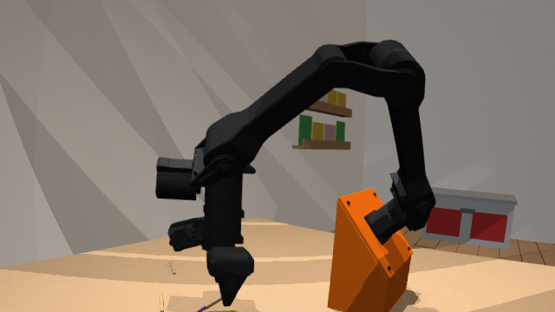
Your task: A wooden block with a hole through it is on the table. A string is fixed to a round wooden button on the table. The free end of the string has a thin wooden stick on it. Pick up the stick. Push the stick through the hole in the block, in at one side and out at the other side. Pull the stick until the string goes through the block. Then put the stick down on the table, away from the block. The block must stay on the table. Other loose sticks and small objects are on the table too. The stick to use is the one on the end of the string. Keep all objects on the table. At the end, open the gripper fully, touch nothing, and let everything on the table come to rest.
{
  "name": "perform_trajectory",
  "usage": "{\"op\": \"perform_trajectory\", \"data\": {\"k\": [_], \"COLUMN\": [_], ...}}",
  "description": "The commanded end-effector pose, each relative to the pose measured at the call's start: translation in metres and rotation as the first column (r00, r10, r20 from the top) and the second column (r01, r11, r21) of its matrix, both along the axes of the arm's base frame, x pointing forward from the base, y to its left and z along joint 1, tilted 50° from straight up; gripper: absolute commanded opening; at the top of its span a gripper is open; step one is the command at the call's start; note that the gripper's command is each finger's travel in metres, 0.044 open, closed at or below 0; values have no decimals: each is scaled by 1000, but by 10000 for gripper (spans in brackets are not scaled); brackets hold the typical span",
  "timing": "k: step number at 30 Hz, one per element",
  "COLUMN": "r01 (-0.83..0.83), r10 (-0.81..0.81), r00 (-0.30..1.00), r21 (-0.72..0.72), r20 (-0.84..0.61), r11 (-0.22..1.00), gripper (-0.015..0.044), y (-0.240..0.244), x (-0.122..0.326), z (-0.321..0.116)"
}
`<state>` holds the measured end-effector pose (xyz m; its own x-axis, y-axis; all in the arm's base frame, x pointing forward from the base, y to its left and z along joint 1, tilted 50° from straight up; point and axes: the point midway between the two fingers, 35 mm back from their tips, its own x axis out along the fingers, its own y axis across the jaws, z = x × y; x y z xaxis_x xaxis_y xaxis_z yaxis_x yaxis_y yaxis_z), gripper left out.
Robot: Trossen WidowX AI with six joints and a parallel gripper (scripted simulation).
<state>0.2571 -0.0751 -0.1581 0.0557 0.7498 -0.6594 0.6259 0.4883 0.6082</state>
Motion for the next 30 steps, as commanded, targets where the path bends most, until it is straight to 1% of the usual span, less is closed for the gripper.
{"op": "perform_trajectory", "data": {"k": [1,6,11,16,21,23,30], "r01": [537,653,700,676,582,559,558], "r10": [-513,-605,-626,-572,-453,-425,-425], "r00": [613,320,-8,-333,-618,-664,-665], "r21": [-159,-294,-451,-613,-762,-786,-786], "r20": [-601,-729,-780,-750,-642,-615,-615], "r11": [829,699,553,410,285,265,264], "gripper": [440,440,440,440,440,440,440], "y": [-22,-28,-34,-38,-42,-43,-43], "x": [-9,-14,-19,-24,-29,-30,-30], "z": [-22,-30,-37,-44,-50,-51,-51]}}
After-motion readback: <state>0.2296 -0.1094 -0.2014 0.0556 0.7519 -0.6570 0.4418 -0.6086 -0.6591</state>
